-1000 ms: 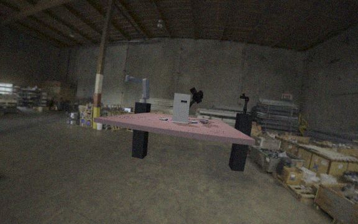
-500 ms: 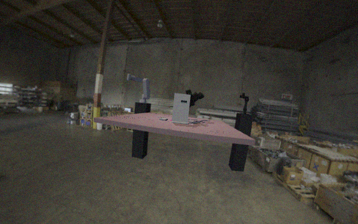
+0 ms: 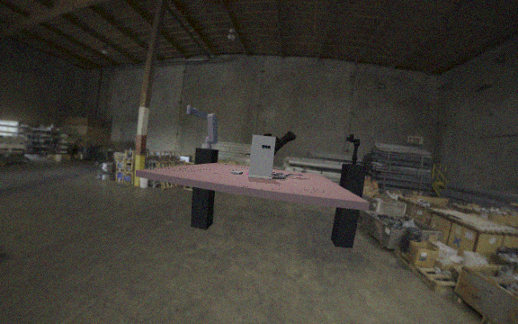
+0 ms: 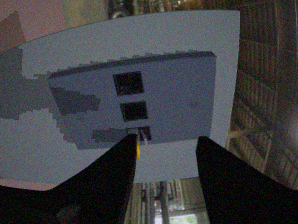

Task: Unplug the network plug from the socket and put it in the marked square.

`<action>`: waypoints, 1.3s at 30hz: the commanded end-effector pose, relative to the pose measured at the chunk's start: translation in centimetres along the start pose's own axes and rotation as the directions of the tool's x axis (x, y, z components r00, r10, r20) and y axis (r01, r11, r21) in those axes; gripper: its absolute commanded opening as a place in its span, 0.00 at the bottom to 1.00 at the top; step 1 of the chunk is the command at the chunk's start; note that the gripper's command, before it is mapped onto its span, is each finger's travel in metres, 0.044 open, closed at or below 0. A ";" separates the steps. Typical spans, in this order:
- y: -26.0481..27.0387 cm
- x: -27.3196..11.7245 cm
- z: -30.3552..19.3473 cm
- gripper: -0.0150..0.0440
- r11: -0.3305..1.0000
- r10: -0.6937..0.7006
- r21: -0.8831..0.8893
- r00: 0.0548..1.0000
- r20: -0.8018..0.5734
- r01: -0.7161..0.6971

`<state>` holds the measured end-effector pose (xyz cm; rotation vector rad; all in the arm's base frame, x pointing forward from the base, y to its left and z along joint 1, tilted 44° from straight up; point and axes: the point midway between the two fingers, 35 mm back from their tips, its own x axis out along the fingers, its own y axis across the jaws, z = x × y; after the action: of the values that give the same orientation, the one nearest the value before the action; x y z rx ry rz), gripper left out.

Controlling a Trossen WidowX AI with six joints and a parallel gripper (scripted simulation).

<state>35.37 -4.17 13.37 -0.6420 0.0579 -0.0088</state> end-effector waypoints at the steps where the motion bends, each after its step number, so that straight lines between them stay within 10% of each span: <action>1: 0.7 -0.8 -1.7 0.52 0.998 0.007 -0.069 1.000 -0.015 -0.008; 39: 1.8 2.1 -2.7 0.52 0.987 0.013 -0.160 0.999 -0.033 -0.018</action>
<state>36.56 -4.41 9.82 -0.7995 0.0978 0.0071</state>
